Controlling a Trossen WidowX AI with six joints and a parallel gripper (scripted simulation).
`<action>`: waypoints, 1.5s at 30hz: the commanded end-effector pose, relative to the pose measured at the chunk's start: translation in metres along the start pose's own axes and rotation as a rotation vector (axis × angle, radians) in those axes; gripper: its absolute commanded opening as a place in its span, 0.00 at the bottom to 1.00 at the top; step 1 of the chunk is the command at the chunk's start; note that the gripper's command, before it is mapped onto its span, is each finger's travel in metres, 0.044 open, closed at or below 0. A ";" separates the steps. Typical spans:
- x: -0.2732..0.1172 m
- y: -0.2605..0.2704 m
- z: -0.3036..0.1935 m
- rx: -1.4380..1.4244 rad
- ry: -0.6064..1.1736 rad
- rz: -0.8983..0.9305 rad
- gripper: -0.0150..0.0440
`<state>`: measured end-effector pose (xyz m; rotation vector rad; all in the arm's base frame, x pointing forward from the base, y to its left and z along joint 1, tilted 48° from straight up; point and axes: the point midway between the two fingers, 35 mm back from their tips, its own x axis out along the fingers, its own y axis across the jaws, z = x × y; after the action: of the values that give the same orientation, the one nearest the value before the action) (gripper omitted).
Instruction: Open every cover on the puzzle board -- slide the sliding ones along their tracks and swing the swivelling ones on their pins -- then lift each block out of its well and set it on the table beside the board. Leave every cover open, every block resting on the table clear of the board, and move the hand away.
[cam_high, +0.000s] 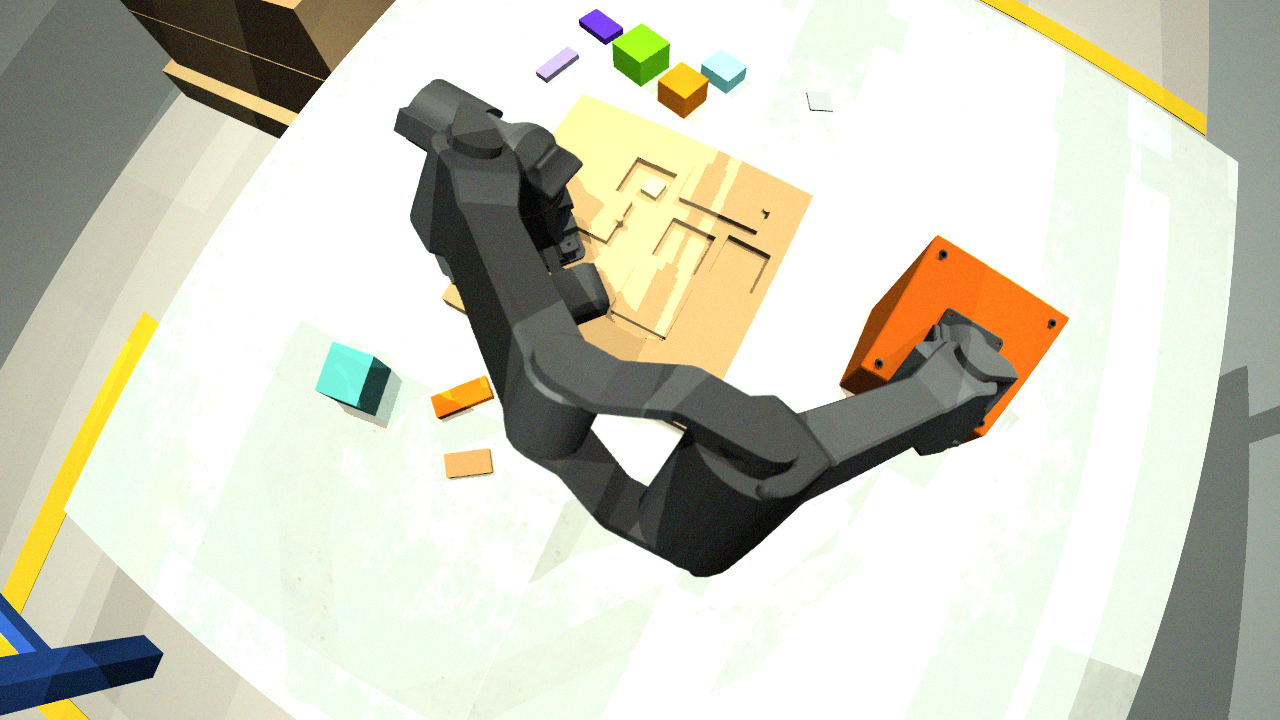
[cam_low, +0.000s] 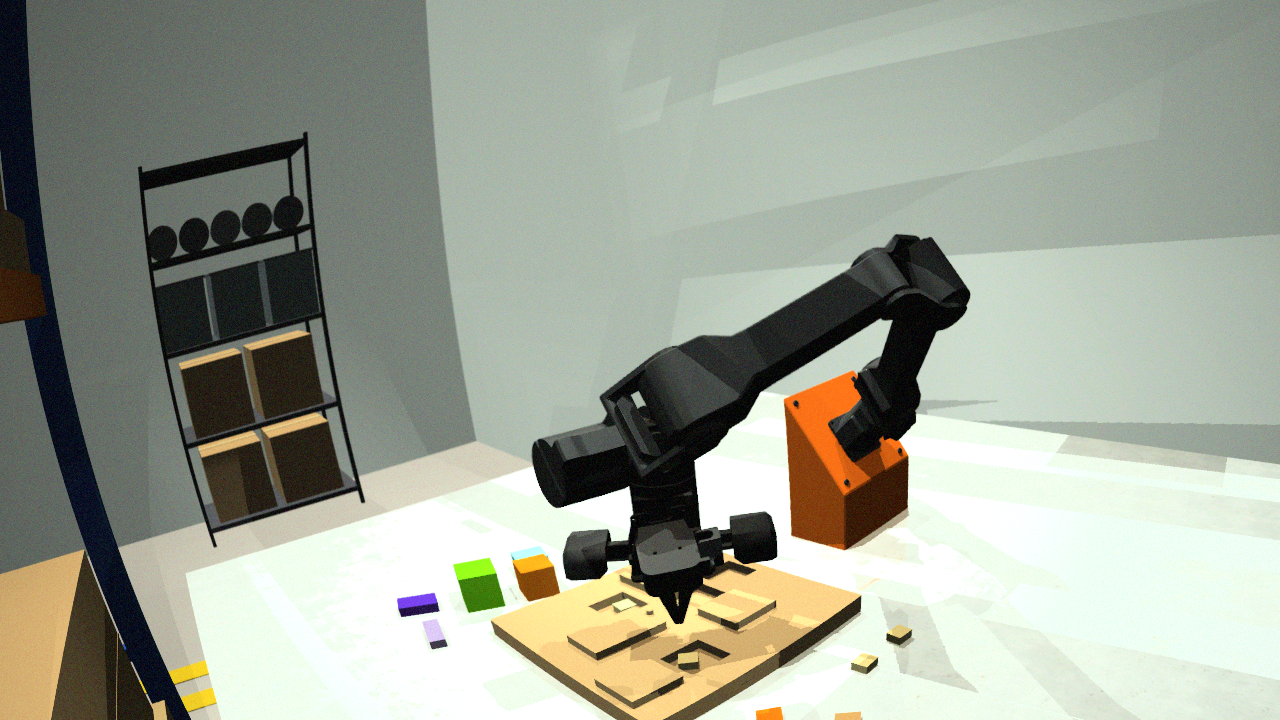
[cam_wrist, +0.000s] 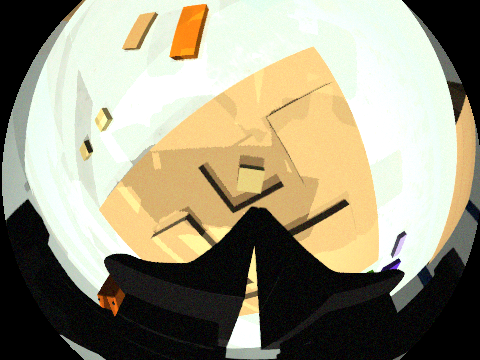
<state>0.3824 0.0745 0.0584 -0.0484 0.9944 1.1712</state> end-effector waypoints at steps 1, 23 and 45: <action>0.018 0.001 0.000 0.007 0.000 0.010 0.25; 0.046 0.005 0.001 0.007 -0.002 0.011 0.25; 0.049 0.013 0.003 0.006 -0.002 0.012 0.25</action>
<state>0.3773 0.1165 0.0330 -0.0412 0.9952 1.1750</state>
